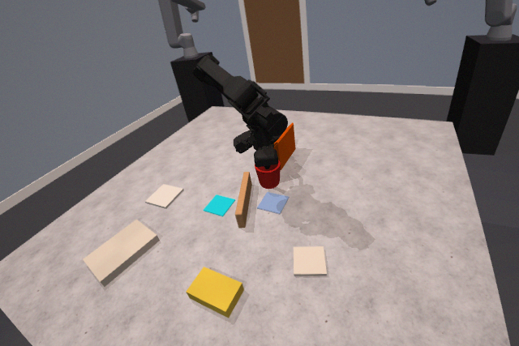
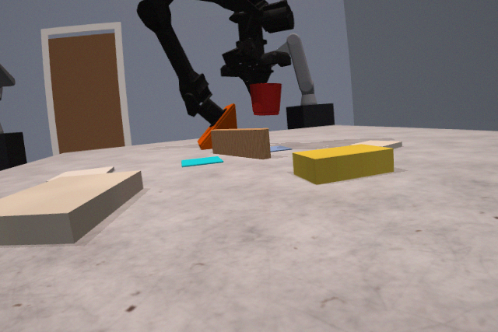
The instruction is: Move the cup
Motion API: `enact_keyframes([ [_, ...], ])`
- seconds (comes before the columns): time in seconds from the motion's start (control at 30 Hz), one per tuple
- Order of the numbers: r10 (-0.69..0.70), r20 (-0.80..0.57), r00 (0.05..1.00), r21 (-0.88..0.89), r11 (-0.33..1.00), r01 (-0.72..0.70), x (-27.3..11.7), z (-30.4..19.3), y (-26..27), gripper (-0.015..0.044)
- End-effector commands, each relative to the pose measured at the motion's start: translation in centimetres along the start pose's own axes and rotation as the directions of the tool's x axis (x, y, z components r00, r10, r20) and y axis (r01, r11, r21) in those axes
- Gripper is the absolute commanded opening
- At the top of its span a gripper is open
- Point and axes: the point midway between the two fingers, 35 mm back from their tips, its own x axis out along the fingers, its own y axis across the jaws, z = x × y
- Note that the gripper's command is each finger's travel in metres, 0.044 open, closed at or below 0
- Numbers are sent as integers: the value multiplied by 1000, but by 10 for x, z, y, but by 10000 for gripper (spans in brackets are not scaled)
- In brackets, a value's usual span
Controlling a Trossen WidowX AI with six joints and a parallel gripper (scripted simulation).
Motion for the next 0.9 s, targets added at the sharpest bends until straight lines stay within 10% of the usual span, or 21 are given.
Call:
enact_keyframes([
  [0.0,0,0,1000,-1,1000,0,0,0,0,0],
  [0.87,-1,-1,1000,3,1000,1,-1,33,-4,0],
])
